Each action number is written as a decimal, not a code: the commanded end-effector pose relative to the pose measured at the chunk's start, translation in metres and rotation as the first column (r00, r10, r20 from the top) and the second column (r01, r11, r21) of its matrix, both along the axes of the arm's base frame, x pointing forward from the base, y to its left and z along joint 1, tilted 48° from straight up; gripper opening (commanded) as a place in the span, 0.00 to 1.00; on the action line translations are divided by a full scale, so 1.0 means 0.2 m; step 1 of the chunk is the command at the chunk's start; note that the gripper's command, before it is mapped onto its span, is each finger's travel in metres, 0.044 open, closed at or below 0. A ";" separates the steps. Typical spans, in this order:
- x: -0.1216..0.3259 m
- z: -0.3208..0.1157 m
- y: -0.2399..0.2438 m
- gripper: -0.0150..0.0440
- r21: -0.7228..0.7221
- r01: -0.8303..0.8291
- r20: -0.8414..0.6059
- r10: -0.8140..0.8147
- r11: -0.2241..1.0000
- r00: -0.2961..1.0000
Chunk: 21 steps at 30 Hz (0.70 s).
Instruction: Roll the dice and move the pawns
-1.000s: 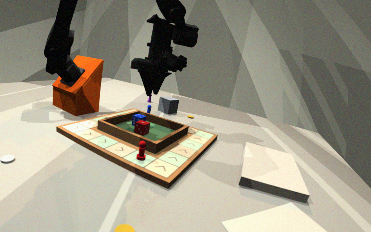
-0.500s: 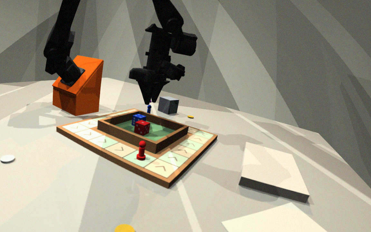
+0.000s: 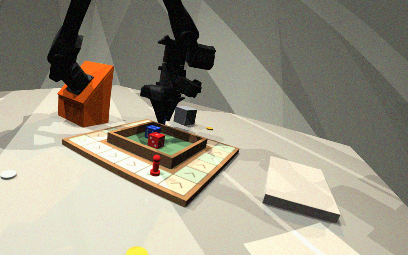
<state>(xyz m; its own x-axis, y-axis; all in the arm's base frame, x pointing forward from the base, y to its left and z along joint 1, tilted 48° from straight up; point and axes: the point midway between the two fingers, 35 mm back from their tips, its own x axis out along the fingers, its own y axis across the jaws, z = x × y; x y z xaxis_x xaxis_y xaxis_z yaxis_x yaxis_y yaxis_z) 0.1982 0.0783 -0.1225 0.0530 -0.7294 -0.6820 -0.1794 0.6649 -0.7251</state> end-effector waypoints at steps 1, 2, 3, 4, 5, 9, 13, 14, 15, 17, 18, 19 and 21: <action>0.00 -0.02 -0.03 0.59 -0.005 -0.004 -0.001 0.004 1.000 1.000; 0.00 -0.02 -0.03 0.59 -0.005 -0.004 -0.001 0.004 1.000 1.000; 0.00 -0.02 -0.03 0.55 -0.005 -0.004 -0.001 0.004 1.000 1.000; 0.00 -0.02 -0.03 0.50 -0.005 -0.004 -0.001 0.004 1.000 1.000; 0.00 -0.02 -0.03 0.46 -0.005 -0.004 -0.001 0.004 1.000 1.000; 0.00 -0.02 -0.03 0.31 -0.005 -0.004 -0.001 0.004 1.000 1.000; 0.00 -0.02 -0.03 0.27 -0.005 -0.004 -0.001 0.004 1.000 1.000; 0.00 -0.02 -0.03 0.26 -0.005 -0.004 -0.001 0.004 1.000 1.000; 0.00 -0.02 -0.03 0.25 -0.005 -0.004 -0.001 0.004 1.000 1.000; 0.00 -0.02 -0.03 0.25 -0.005 -0.004 -0.001 0.004 1.000 1.000; 0.00 -0.02 -0.03 0.25 -0.005 -0.004 -0.001 0.004 1.000 1.000; 0.00 -0.02 -0.02 0.25 -0.005 -0.004 -0.001 0.004 1.000 1.000; 0.01 0.01 0.01 0.25 -0.003 -0.004 -0.001 0.004 1.000 1.000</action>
